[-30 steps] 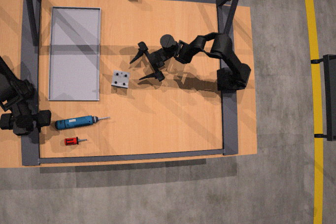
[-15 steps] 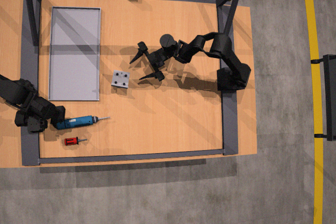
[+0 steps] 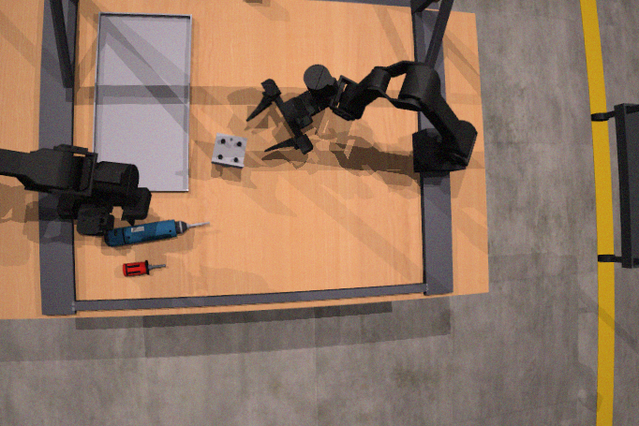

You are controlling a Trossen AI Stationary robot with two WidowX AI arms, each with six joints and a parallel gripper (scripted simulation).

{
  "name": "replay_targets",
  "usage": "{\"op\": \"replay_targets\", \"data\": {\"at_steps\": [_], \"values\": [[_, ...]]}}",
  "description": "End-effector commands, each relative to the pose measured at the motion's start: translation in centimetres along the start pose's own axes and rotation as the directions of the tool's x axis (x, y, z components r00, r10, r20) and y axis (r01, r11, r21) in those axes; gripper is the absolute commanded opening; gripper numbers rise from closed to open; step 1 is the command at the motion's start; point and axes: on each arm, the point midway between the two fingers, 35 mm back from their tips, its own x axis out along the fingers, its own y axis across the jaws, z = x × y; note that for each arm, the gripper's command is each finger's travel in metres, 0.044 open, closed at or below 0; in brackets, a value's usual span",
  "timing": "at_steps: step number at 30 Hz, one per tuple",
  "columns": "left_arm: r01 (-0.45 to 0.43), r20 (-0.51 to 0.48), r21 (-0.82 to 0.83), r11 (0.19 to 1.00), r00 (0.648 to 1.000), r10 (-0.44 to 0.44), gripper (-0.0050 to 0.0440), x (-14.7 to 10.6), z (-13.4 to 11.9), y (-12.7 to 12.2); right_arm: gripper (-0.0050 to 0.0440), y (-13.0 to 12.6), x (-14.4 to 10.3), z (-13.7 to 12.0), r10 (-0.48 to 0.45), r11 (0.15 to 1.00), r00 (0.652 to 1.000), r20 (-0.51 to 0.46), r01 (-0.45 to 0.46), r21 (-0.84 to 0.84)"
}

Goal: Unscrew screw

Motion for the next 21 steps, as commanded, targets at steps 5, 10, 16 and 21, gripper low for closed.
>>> {"op": "replay_targets", "data": {"at_steps": [5,10,16,21], "values": [[0.005,0.011,-0.017,1.0,1.0,-0.004,0.0385,0.0,0.4,-0.4,0.0305,1.7,1.0,-0.1,-0.094,0.924,0.994,-0.054,0.107,0.366],[0.005,0.014,-0.018,1.0,1.0,-0.005,0.0385,0.0,0.7,-0.3,0.0305,2.2,1.8,0.0,-0.136,0.865,0.986,-0.094,0.164,0.473],[0.005,0.014,-0.018,1.0,1.0,-0.005,0.0385,0.0,0.7,-0.3,0.0305,2.9,3.5,0.3,-0.219,0.678,0.953,-0.209,0.303,0.67],[0.005,0.014,-0.018,1.0,1.0,-0.005,0.0385,0.0,0.7,-0.3,0.0305,3.4,4.8,0.5,-0.254,0.503,0.919,-0.302,0.392,0.77]]}}
